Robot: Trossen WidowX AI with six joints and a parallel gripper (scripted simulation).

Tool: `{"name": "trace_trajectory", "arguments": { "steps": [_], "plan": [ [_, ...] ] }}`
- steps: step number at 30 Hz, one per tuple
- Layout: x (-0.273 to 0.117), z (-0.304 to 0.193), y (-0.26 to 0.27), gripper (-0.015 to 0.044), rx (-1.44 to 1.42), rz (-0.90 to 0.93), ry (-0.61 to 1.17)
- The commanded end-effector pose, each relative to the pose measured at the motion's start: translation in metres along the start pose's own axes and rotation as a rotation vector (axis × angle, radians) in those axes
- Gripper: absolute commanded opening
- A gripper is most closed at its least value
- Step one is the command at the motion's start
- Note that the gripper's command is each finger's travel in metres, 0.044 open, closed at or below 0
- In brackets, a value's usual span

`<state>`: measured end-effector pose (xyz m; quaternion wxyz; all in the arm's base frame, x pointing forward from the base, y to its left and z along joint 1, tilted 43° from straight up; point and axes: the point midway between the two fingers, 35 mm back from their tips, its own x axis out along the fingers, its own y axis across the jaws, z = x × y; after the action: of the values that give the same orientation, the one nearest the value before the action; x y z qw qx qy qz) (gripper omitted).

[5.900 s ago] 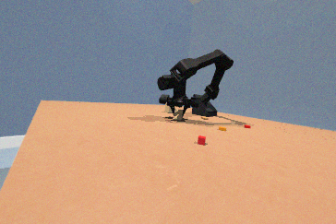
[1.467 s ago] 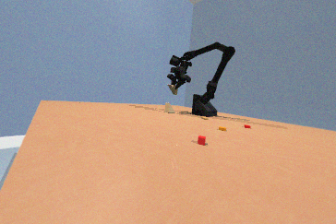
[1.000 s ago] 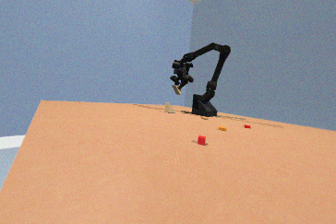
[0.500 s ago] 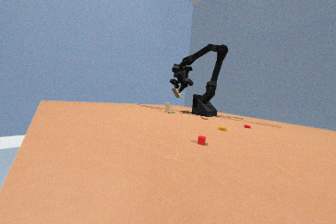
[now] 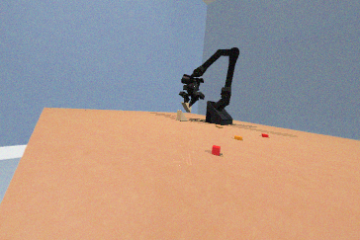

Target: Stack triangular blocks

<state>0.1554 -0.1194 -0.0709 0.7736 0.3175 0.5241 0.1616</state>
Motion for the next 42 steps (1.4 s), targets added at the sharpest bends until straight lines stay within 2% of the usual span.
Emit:
{"name": "trace_trajectory", "arguments": {
  "steps": [1, 7, 42],
  "plan": [
    [0.012, 0.0, 0.001, 0.0, 0.006, 0.004, -0.004],
    [0.032, 0.0, 0.004, 0.0, 0.006, 0.006, -0.005],
    [0.04, 0.002, 0.004, 0.0, 0.005, 0.014, -0.012]
  ]
}}
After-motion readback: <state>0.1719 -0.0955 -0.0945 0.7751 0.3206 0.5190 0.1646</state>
